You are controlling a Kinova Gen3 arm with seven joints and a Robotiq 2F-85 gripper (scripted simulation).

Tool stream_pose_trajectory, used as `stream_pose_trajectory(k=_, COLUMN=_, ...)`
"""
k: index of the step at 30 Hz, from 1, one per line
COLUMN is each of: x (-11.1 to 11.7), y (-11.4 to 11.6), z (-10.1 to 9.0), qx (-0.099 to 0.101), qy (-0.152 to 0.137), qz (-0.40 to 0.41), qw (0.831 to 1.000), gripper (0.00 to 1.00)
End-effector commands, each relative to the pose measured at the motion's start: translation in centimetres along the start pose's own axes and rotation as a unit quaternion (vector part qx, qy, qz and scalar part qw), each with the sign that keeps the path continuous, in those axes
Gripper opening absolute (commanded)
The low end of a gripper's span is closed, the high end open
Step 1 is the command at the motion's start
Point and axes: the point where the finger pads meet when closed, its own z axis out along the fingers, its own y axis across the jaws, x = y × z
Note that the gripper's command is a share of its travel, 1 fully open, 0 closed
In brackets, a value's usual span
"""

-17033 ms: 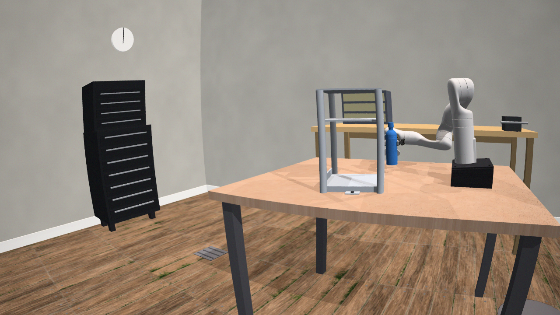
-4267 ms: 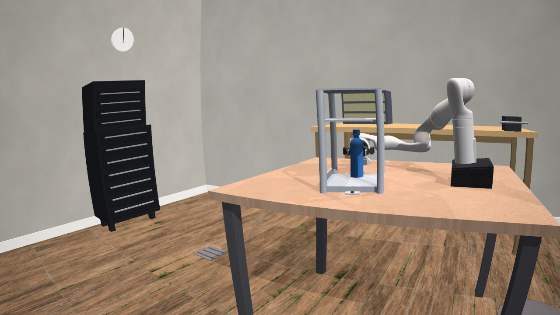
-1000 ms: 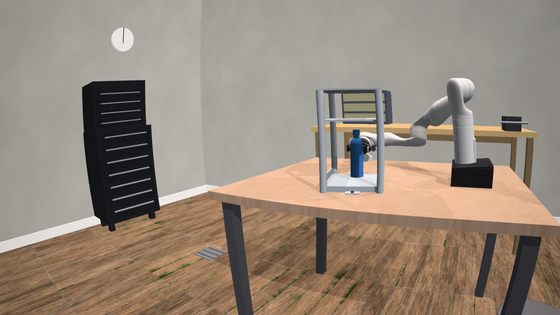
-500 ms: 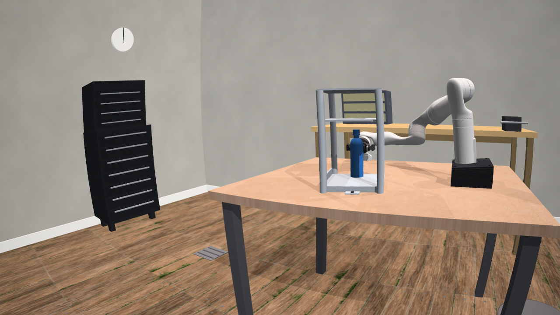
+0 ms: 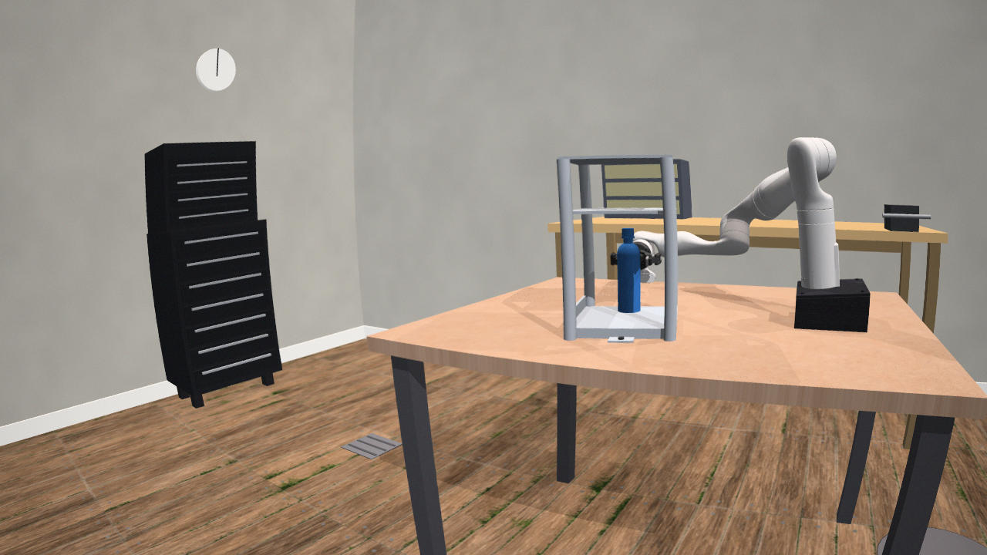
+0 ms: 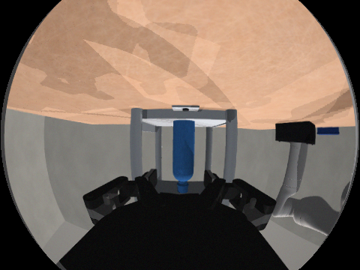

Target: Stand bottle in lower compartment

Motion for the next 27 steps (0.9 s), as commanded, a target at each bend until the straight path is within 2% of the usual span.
stream_pose_trajectory(k=1, x=-0.7, y=0.1, z=0.0, qx=-0.005, qy=-0.001, qz=-0.007, qw=1.000, gripper=0.73)
stream_pose_trajectory(k=12, x=-2.1, y=0.2, z=0.0, qx=-0.005, qy=-0.001, qz=-0.007, qw=1.000, gripper=0.73)
stream_pose_trajectory(k=27, x=-6.5, y=0.2, z=0.1, qx=-0.005, qy=-0.001, qz=-0.007, qw=1.000, gripper=0.73)
